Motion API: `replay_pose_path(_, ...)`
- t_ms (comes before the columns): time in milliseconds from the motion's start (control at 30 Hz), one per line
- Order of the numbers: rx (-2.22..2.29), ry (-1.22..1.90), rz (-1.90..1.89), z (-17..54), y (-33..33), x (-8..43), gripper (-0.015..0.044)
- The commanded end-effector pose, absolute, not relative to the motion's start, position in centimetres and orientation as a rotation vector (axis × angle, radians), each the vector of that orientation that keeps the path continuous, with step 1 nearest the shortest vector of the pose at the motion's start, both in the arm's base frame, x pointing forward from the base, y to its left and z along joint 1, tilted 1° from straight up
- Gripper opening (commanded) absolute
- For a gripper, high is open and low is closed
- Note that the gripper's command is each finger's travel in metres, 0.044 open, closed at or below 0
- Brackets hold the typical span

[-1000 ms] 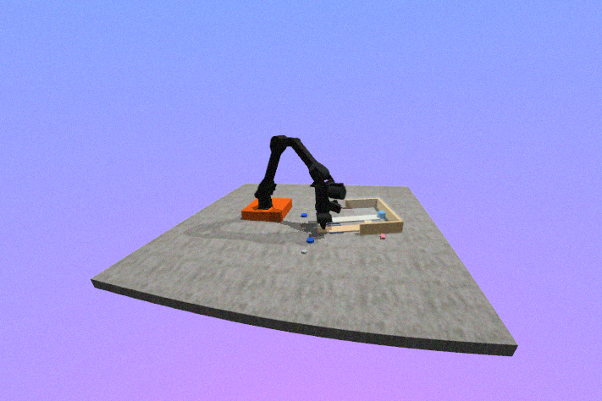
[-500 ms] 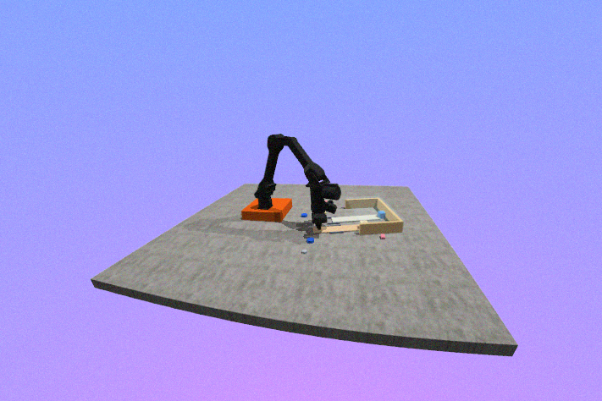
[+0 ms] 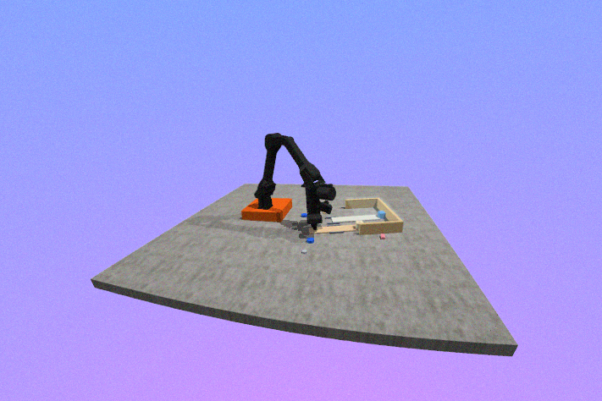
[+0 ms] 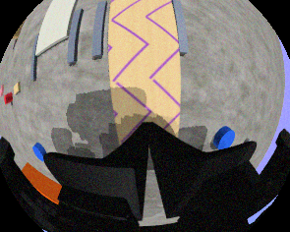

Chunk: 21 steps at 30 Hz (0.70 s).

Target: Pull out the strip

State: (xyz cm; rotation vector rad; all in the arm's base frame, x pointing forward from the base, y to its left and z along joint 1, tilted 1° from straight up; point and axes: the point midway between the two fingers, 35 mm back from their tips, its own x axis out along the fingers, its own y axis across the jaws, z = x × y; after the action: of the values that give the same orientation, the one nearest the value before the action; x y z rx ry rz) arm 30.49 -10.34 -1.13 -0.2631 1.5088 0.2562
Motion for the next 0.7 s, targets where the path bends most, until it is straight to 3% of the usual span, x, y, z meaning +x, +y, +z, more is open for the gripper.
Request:
replay_pose_path(0,-0.257,1.545,0.253,-1.7,-10.7,29.0,0.0000)
replay_pose_path(667,-0.257,1.547,0.253,-1.8,-11.7,26.5,0.0000)
